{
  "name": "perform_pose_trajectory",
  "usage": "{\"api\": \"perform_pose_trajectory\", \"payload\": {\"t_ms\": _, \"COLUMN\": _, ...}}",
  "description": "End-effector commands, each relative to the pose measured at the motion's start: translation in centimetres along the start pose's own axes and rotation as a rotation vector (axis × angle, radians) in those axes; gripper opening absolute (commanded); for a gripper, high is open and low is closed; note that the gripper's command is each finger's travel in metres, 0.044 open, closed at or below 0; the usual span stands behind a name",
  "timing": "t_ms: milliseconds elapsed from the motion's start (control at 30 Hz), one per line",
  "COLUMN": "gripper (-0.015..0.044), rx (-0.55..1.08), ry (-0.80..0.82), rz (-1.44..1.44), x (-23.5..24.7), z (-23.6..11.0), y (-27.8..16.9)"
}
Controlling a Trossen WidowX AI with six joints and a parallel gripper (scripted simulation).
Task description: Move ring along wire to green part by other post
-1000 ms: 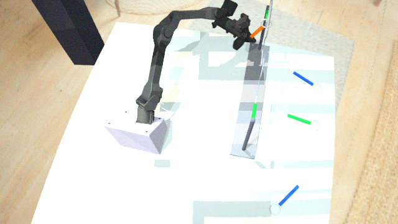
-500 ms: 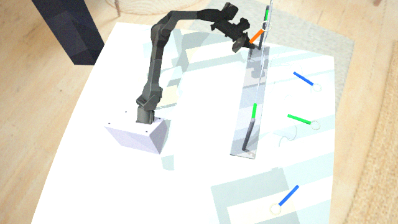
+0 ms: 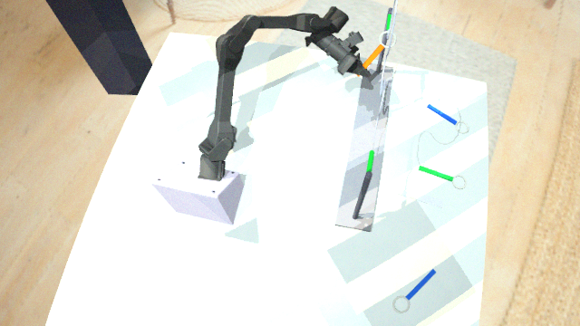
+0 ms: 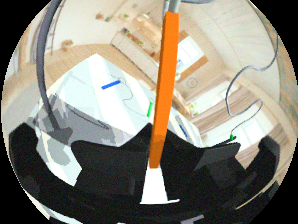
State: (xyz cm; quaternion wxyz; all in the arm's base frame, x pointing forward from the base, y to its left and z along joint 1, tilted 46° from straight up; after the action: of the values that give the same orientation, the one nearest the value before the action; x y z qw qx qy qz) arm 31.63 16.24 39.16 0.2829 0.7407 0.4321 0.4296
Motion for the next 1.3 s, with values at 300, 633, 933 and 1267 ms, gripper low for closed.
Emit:
{"api": "perform_pose_trajectory", "payload": {"t_ms": 300, "gripper": -0.0150, "rx": -0.045, "ry": -0.159, "rz": -0.285, "x": -3.3, "z": -0.4, "y": 1.3}}
{"api": "perform_pose_trajectory", "payload": {"t_ms": 633, "gripper": -0.0150, "rx": -0.075, "ry": -0.278, "rz": -0.504, "x": -5.3, "z": -0.9, "y": 2.8}}
{"api": "perform_pose_trajectory", "payload": {"t_ms": 933, "gripper": -0.0150, "rx": -0.101, "ry": -0.379, "rz": -0.692, "x": -6.7, "z": -1.6, "y": 4.4}}
{"api": "perform_pose_trajectory", "payload": {"t_ms": 1267, "gripper": -0.0150, "rx": -0.121, "ry": -0.467, "rz": -0.855, "x": -7.6, "z": -2.4, "y": 6.0}}
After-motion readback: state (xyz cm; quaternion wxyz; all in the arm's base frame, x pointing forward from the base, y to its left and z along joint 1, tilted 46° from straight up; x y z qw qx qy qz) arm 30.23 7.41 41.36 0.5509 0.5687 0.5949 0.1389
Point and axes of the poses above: the point midway between the two fingers, 35 mm back from their tips, its own z axis out along the fingers, its own x axis across the jaws, y = z × x, the point moved 8 cm from there along -z, back along the fingers, and after that the axes turned 14 degrees about z, right-handed, at the moved point
